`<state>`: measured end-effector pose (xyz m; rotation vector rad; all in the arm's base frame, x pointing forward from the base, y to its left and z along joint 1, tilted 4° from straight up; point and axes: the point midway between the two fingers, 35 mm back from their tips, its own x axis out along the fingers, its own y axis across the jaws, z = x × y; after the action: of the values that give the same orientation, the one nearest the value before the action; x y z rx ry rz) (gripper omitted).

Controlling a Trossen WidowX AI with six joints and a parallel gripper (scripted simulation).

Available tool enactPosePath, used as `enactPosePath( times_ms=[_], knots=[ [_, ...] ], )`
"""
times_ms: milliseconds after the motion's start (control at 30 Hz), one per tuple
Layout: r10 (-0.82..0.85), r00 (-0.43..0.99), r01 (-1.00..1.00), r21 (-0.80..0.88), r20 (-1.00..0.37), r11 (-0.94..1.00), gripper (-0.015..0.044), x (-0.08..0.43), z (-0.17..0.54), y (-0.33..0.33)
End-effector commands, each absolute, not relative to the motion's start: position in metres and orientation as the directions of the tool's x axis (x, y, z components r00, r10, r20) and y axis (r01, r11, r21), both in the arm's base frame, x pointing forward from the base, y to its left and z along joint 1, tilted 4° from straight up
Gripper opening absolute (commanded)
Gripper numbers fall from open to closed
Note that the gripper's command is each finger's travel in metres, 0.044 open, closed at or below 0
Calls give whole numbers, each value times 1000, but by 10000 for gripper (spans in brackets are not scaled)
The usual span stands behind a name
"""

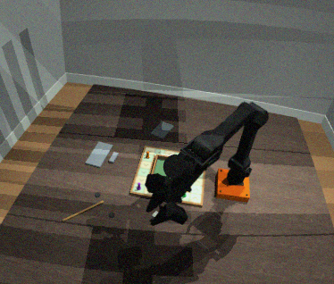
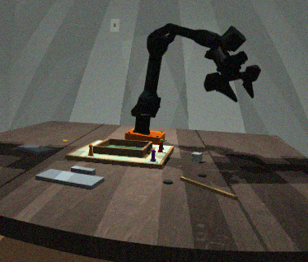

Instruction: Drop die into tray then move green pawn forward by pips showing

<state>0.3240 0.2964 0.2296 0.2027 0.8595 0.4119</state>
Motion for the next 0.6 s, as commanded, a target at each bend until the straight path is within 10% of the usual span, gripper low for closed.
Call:
enactPosePath(
  times_ms=[0, 267, 567],
  knots=[
    [325, 476, -41, 348, -817, 937, 275, 335, 184, 269],
    [99, 93, 545, 134, -991, 828, 275, 328, 92, 192],
    [86, 56, 587, 102, -995, 803, 275, 322, 85, 188]
  ],
)
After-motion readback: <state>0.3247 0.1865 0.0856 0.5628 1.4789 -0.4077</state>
